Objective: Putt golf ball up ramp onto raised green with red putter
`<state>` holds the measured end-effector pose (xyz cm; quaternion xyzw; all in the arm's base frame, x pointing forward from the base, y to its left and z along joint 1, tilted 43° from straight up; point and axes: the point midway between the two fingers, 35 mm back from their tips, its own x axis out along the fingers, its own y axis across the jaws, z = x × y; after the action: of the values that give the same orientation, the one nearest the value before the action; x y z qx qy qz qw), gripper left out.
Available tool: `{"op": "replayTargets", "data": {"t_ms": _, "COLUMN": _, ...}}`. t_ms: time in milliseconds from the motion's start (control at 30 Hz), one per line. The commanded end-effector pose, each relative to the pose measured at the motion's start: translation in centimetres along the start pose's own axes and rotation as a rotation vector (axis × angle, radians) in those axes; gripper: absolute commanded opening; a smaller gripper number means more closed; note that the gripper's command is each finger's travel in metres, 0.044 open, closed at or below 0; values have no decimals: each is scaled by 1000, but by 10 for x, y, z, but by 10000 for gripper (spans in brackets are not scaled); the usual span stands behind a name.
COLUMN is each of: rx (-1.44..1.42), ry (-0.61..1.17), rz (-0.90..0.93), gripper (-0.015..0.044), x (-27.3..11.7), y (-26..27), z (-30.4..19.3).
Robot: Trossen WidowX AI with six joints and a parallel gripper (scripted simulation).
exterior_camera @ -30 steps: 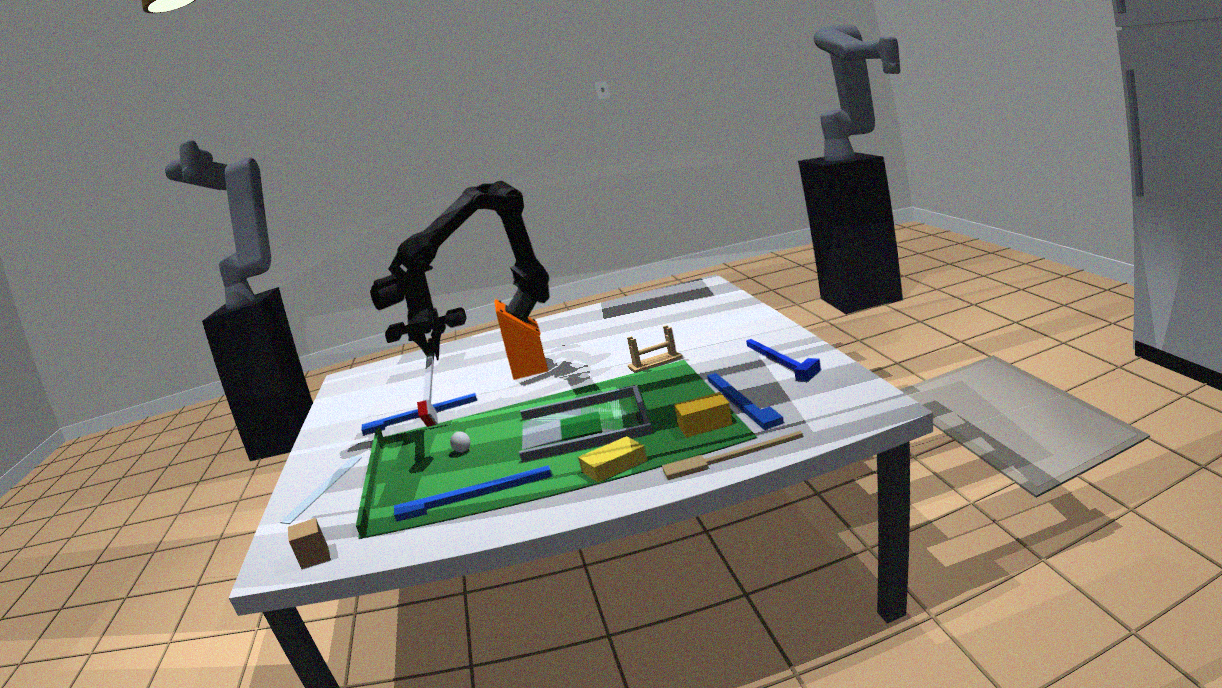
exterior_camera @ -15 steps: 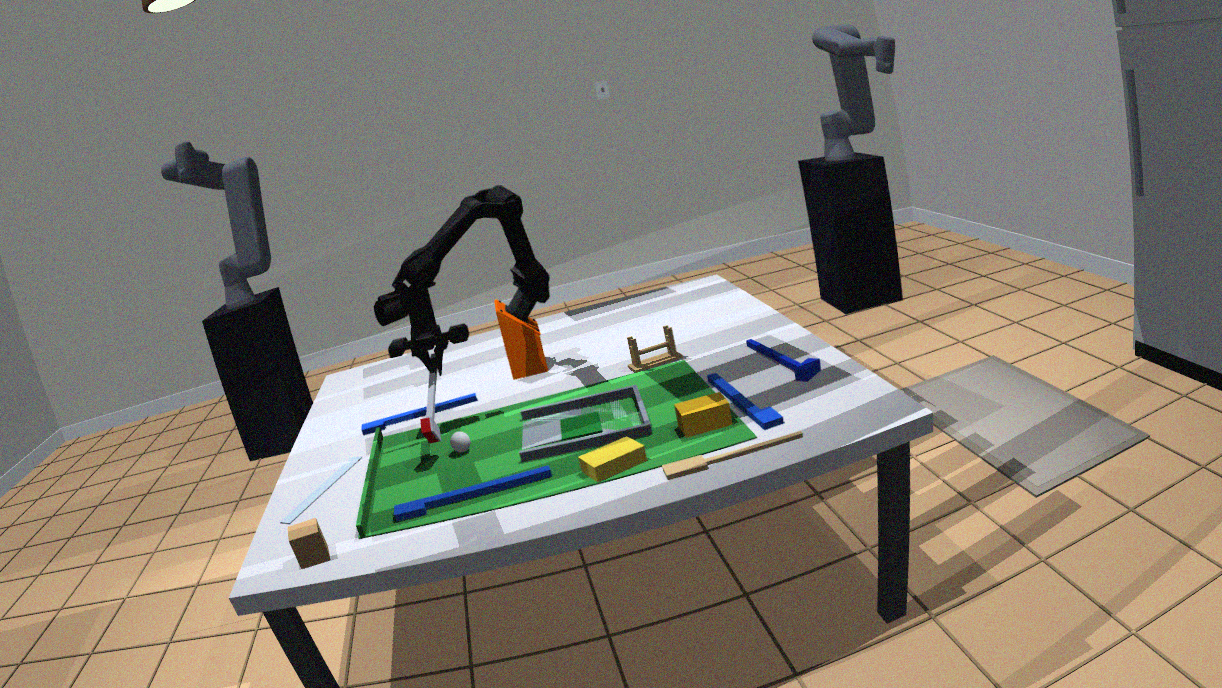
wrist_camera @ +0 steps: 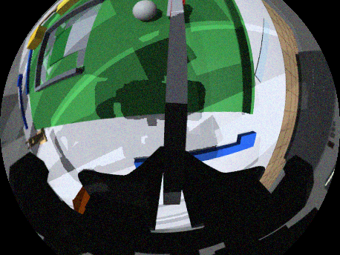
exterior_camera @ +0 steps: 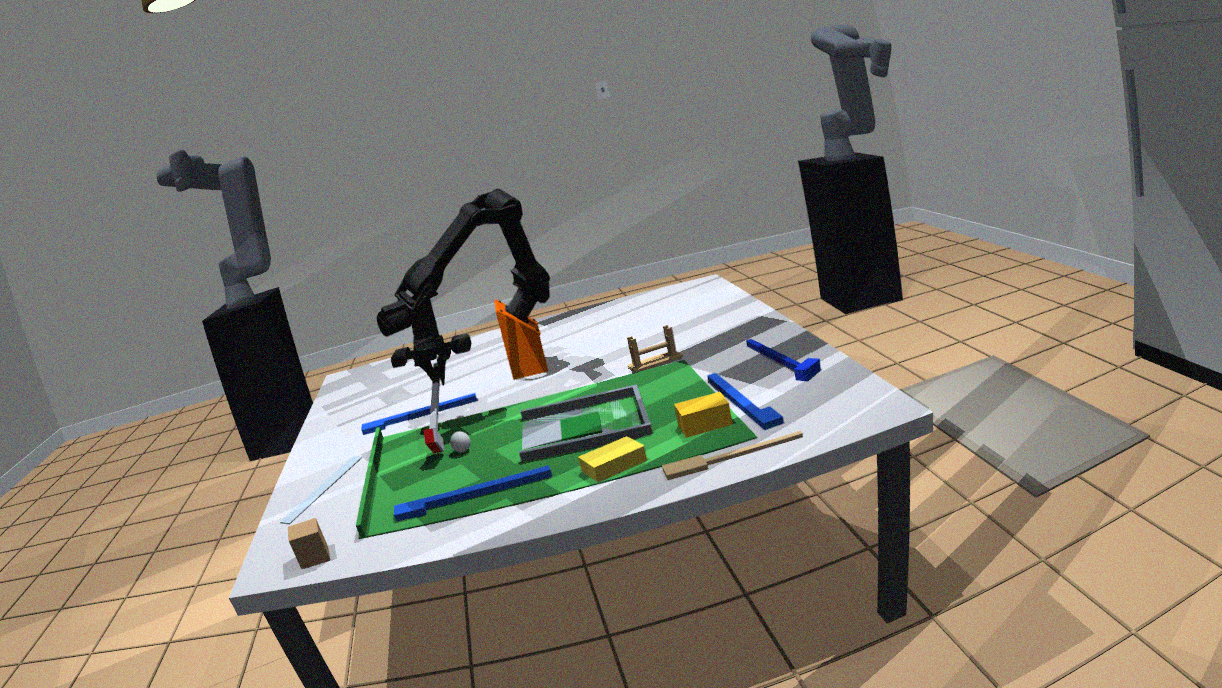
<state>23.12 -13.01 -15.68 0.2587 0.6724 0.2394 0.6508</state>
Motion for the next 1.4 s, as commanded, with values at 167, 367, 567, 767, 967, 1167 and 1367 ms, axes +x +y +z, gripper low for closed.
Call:
{"op": "replayTargets", "data": {"t_ms": 167, "rx": 0, "ry": 1, "rz": 1, "gripper": 0, "x": 2, "y": 0, "z": 0}}
{"op": "replayTargets", "data": {"t_ms": 367, "rx": 0, "ry": 1, "rz": 1, "gripper": 0, "x": 2, "y": 0, "z": 0}}
{"op": "replayTargets", "data": {"t_ms": 567, "rx": 3, "ry": -3, "rz": 3, "gripper": 0, "x": 4, "y": -17, "z": 0}}
{"op": "replayTargets", "data": {"t_ms": 767, "rx": 5, "ry": -5, "rz": 4, "gripper": 0, "x": 5, "y": -29, "z": 0}}
{"op": "replayTargets", "data": {"t_ms": 967, "rx": 5, "ry": -5, "rz": 4, "gripper": 0, "x": 5, "y": -29, "z": 0}}
{"op": "replayTargets", "data": {"t_ms": 1167, "rx": 5, "ry": -2, "rz": 11, "gripper": 0, "x": 7, "y": -24, "z": -2}}
{"op": "replayTargets", "data": {"t_ms": 1367, "rx": 8, "ry": -4, "rz": 6, "gripper": 0, "x": 2, "y": 43, "z": 7}}
